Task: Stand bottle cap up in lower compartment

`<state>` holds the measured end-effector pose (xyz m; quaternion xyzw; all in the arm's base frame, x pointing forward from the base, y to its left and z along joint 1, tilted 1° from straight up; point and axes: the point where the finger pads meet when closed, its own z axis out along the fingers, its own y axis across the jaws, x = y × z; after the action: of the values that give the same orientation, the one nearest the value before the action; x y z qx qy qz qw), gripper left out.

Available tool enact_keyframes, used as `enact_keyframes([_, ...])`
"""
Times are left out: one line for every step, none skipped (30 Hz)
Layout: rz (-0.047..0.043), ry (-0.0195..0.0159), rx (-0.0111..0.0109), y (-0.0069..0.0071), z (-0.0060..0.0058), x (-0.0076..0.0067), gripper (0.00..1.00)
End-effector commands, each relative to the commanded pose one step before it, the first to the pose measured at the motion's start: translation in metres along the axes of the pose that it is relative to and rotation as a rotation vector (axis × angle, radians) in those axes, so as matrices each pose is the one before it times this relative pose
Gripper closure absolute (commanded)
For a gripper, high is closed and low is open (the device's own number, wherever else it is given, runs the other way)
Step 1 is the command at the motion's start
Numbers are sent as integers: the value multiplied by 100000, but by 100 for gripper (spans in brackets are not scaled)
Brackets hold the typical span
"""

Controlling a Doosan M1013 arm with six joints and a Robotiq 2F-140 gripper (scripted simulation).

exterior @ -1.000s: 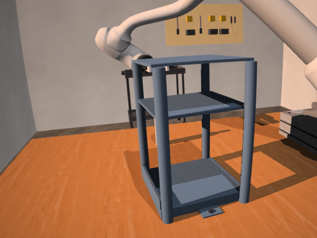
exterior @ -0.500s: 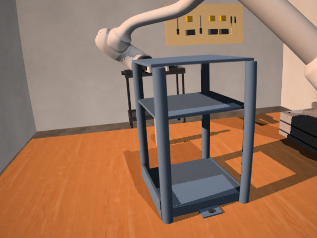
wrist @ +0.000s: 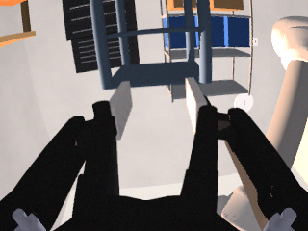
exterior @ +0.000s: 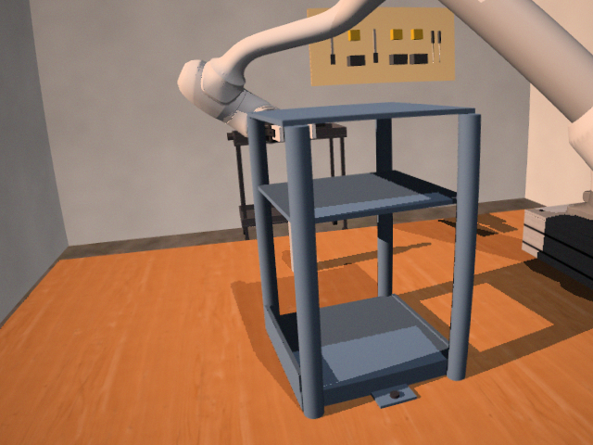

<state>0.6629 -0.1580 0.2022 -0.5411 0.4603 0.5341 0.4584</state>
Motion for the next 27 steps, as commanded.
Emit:
enact_keyframes([-384, 640, 220, 1, -171, 882, 63])
enact_keyframes([0, 0, 0, -1, 0, 203, 63])
enact_keyframes([0, 0, 0, 0, 0, 211, 63])
enact_keyframes([0, 0, 0, -1, 0, 218, 63])
enact_keyframes([0, 0, 0, 0, 0, 0, 63])
enact_keyframes([0, 0, 0, 0, 0, 0, 63])
enact_keyframes([0, 0, 0, 0, 0, 225, 63])
enact_keyframes([0, 0, 0, -1, 0, 232, 63])
enact_keyframes([0, 0, 0, 0, 0, 239, 63])
enact_keyframes([0, 0, 0, -1, 0, 245, 63])
enact_keyframes([0, 0, 0, -1, 0, 252, 63])
enact_keyframes([0, 0, 0, -1, 0, 257, 63])
enact_keyframes([0, 0, 0, 0, 0, 263, 63])
enact_keyframes([0, 0, 0, -1, 0, 268, 63])
enact_keyframes([0, 0, 0, 0, 0, 274, 63])
enact_keyframes([0, 0, 0, -1, 0, 278, 63])
enact_keyframes([0, 0, 0, -1, 0, 283, 63])
enact_keyframes([0, 0, 0, -1, 0, 287, 63])
enact_keyframes([0, 0, 0, -1, 0, 291, 63])
enact_keyframes([0, 0, 0, -1, 0, 294, 63])
enact_keyframes([0, 0, 0, -1, 0, 297, 63])
enact_keyframes([0, 0, 0, 0, 0, 0, 63])
enact_keyframes([0, 0, 0, 0, 0, 0, 63])
enact_keyframes([0, 0, 0, -1, 0, 300, 63])
enact_keyframes([0, 0, 0, -1, 0, 302, 63])
enact_keyframes([0, 0, 0, -1, 0, 304, 63])
enact_keyframes([0, 0, 0, -1, 0, 306, 63])
